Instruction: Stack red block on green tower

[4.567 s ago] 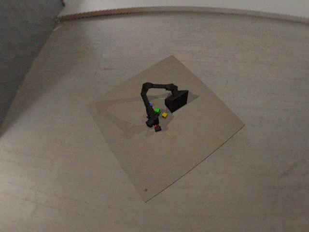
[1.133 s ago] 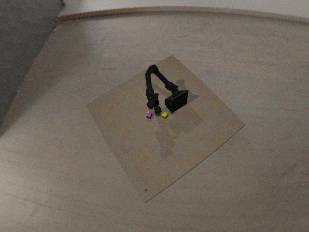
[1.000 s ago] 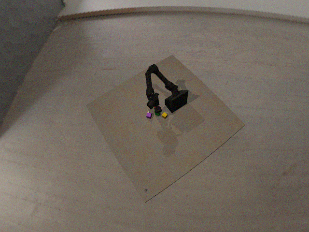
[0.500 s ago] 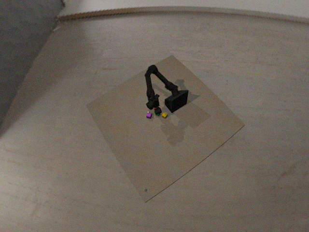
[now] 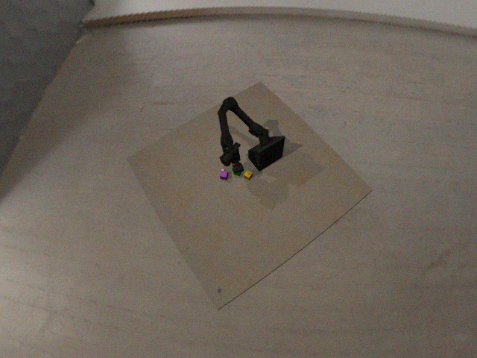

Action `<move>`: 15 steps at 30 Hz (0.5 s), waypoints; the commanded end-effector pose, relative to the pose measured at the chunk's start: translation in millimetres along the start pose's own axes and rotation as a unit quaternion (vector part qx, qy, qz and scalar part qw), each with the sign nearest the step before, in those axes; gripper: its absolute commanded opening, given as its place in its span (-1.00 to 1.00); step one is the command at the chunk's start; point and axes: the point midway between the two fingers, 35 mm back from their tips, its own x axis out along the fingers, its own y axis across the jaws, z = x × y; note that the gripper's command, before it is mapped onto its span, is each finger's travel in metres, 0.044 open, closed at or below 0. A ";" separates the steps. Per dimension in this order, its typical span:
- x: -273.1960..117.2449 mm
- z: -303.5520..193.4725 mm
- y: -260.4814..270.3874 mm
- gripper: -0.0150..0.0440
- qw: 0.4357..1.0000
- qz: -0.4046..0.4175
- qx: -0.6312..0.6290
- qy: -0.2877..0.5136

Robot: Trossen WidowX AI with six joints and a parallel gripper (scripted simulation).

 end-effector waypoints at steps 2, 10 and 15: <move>0.9 0.0 -0.3 -0.49 1.000 -0.002 -0.003 -0.001; 1.0 0.0 -0.3 -0.49 1.000 -0.002 -0.003 -0.001; 0.5 -0.1 0.1 -0.22 1.000 0.000 -0.001 0.000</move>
